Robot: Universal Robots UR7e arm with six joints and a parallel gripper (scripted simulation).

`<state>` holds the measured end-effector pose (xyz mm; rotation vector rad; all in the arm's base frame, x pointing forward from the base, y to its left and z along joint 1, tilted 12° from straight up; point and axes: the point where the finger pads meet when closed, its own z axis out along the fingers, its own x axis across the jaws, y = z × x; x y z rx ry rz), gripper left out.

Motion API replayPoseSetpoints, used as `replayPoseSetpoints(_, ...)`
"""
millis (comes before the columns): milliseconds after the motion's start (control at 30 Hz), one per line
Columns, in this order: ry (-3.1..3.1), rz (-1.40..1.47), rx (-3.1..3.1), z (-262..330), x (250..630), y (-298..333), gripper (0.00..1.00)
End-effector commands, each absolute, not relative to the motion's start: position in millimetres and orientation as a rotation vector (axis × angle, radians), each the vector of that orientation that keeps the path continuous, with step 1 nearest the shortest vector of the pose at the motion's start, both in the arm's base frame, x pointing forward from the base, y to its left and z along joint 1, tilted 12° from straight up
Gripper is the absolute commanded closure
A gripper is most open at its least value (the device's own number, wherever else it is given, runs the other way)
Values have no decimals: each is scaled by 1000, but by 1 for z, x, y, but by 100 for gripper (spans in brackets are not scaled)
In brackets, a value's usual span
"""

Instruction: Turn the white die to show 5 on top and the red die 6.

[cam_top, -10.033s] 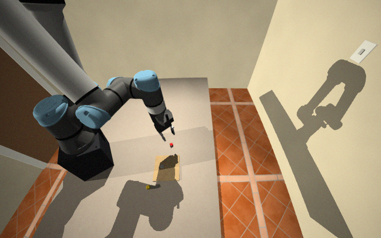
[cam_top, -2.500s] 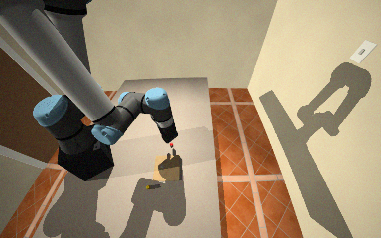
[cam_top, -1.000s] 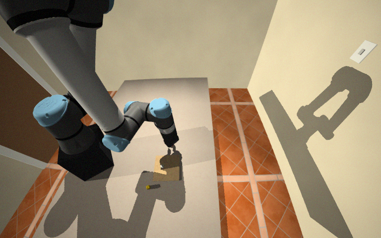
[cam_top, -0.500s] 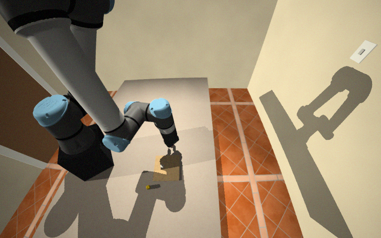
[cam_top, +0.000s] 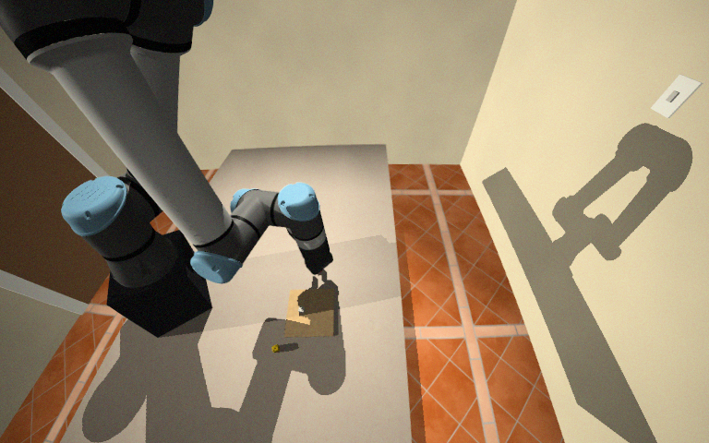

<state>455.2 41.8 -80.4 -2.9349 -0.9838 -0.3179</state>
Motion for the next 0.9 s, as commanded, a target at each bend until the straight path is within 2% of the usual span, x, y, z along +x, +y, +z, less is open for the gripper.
replayPoseSetpoints(0, -984, -320, -2935, -80, 456, 42, 36)
replayPoseSetpoints(867, -984, -320, -2935, -93, 458, 43, 36)
